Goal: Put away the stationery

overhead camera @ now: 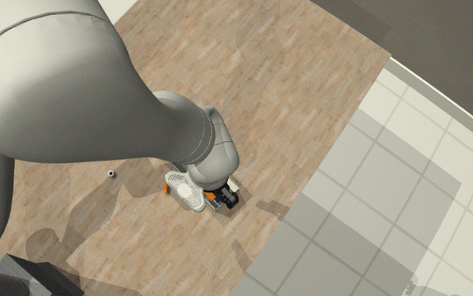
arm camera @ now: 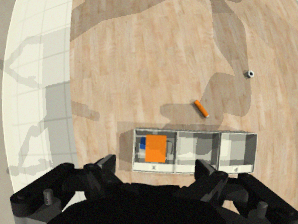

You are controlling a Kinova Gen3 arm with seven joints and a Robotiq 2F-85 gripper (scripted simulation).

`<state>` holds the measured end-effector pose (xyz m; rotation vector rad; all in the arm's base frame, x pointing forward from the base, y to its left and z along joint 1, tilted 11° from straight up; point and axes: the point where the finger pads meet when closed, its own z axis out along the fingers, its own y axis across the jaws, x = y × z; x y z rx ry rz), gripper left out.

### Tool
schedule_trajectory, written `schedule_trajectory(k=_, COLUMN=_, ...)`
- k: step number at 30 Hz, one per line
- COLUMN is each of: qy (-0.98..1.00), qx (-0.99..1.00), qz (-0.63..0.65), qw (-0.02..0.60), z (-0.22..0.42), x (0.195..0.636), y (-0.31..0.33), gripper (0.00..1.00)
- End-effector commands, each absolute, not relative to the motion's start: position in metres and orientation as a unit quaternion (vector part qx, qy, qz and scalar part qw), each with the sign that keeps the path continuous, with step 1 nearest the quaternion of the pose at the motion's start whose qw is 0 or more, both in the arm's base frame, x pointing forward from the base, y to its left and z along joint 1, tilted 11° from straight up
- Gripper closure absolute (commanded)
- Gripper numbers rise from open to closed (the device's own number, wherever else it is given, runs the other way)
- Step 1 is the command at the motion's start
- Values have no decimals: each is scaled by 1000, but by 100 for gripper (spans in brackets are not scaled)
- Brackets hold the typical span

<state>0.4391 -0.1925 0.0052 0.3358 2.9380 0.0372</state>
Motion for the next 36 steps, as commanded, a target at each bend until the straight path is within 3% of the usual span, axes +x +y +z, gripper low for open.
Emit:
schedule_trajectory(k=1, qy=989, qx=113, qz=10, qw=100, z=23, x=441, y=-195, gripper=0)
schedule_trajectory(k=11, qy=989, qx=113, qz=10, qw=100, z=62, x=433, y=-195, gripper=0)
schedule_trajectory(k=36, qy=989, qx=113, qz=10, qw=100, z=62, x=433, y=-195, gripper=0)
